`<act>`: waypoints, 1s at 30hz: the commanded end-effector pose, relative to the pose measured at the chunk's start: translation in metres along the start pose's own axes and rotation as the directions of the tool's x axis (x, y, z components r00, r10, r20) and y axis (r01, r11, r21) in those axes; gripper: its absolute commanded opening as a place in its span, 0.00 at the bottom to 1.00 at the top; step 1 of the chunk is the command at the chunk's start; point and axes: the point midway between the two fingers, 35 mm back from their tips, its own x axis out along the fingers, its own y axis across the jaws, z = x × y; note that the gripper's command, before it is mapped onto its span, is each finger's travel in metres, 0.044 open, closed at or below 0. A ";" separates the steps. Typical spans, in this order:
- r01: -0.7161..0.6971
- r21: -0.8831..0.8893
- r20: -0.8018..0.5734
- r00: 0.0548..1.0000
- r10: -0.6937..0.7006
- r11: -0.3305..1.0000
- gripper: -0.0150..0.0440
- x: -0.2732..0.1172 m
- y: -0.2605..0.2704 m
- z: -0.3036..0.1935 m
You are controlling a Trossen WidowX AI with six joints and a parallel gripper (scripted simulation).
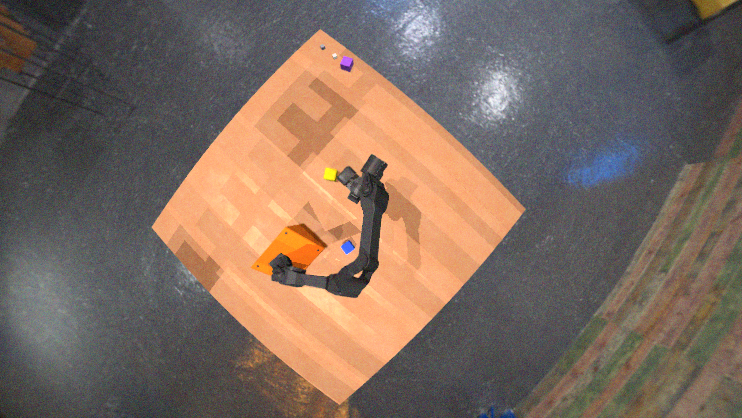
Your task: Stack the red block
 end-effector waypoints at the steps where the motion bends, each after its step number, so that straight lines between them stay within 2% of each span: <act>1: 0.006 -0.013 -0.009 1.000 -0.006 1.000 0.25 0.013 0.001 -0.003; 29: 0.006 -0.013 -0.009 1.000 -0.006 1.000 0.25 0.010 0.000 -0.003; 30: 0.002 -0.008 -0.010 1.000 -0.003 1.000 0.30 0.013 0.001 -0.003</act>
